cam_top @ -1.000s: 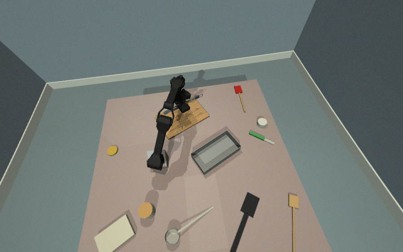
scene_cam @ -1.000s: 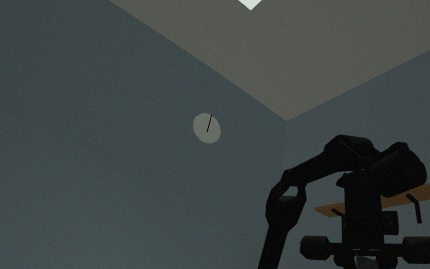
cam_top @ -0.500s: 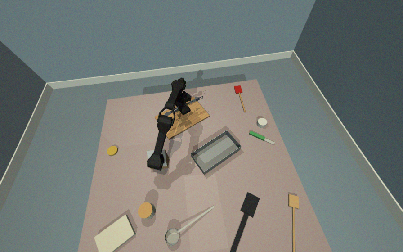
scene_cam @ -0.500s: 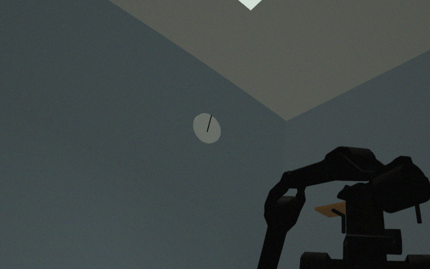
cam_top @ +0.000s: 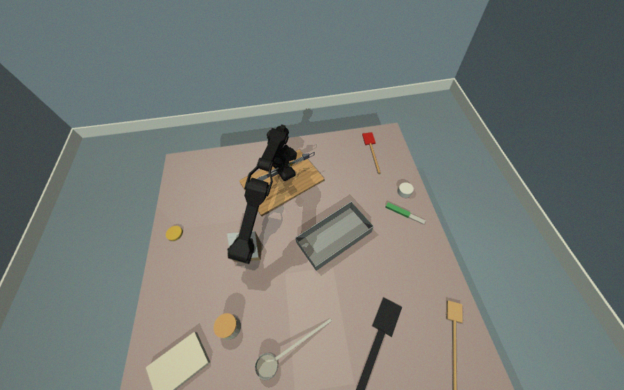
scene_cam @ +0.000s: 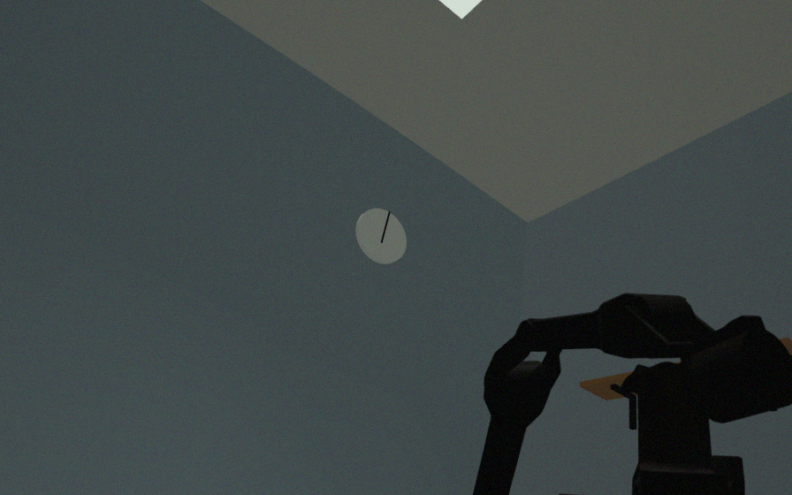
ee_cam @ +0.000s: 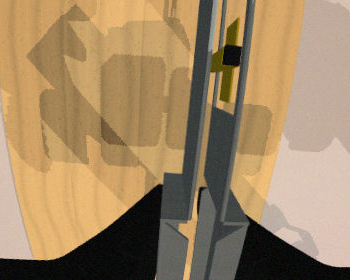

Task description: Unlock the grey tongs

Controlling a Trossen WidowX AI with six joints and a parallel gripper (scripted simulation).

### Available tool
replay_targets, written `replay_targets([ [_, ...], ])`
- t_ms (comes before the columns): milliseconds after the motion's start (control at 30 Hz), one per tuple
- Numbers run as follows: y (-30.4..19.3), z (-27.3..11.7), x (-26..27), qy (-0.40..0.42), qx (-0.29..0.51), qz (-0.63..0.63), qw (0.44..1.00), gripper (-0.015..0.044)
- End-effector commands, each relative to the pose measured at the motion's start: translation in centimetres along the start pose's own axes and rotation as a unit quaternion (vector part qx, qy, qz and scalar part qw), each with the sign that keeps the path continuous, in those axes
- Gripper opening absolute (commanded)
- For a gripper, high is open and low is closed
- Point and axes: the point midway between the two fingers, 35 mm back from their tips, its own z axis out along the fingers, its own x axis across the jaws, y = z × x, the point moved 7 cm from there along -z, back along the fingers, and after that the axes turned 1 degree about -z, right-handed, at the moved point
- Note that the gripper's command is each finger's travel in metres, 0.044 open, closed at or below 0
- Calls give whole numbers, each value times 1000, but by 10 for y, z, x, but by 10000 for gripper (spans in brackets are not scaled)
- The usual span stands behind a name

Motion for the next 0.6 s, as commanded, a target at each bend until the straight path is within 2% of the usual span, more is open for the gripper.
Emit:
replay_targets([
  [0,0,7,-1,-3,-2,-3,1000,-150],
  [567,-2,35,-2,-4,-2,-3,1000,-150],
])
